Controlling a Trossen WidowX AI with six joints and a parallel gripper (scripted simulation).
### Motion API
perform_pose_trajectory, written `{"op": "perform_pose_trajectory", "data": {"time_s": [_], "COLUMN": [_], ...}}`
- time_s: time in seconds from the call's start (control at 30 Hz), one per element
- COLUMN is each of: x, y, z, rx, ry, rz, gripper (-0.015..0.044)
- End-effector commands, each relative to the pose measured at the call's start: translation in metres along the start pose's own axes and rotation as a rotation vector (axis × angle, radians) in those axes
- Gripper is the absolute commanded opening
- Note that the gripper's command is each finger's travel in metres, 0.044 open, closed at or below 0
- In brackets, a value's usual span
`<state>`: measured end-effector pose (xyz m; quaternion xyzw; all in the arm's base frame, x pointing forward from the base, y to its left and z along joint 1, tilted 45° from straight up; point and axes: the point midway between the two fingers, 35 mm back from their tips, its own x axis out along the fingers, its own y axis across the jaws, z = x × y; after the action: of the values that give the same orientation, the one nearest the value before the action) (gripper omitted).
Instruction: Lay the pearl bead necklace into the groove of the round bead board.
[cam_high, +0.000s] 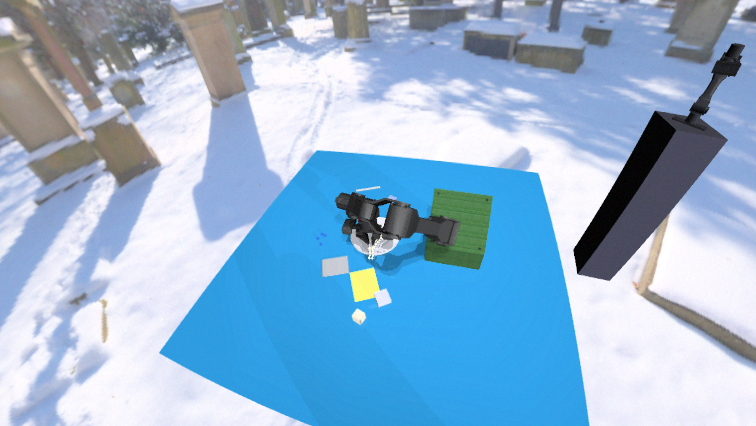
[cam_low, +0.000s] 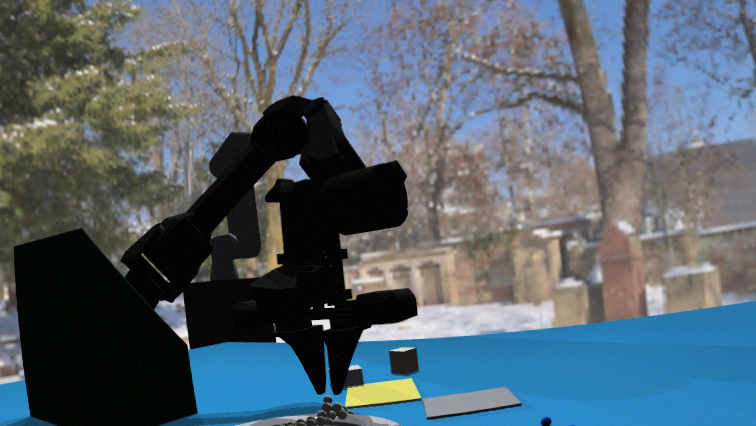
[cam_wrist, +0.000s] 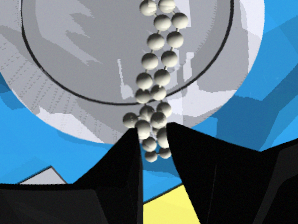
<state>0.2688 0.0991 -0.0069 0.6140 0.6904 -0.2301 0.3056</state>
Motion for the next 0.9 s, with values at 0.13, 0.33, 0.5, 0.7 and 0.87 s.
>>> {"op": "perform_pose_trajectory", "data": {"time_s": [0.13,0.33,0.5,0.7,0.87], "x": [-0.001,-0.001,0.002,0.011,0.019], "y": [0.009,0.011,0.011,0.011,0.011], "z": [0.028,0.039,0.039,0.039,0.039], "rx": [-0.003,-0.004,-0.004,-0.004,-0.004], "ry": [-0.004,-0.003,-0.003,-0.003,-0.002], "rz": [0.001,0.002,0.002,0.002,0.002], "gripper": [0.0000,0.0000,0.0000,0.0000,0.0000]}}
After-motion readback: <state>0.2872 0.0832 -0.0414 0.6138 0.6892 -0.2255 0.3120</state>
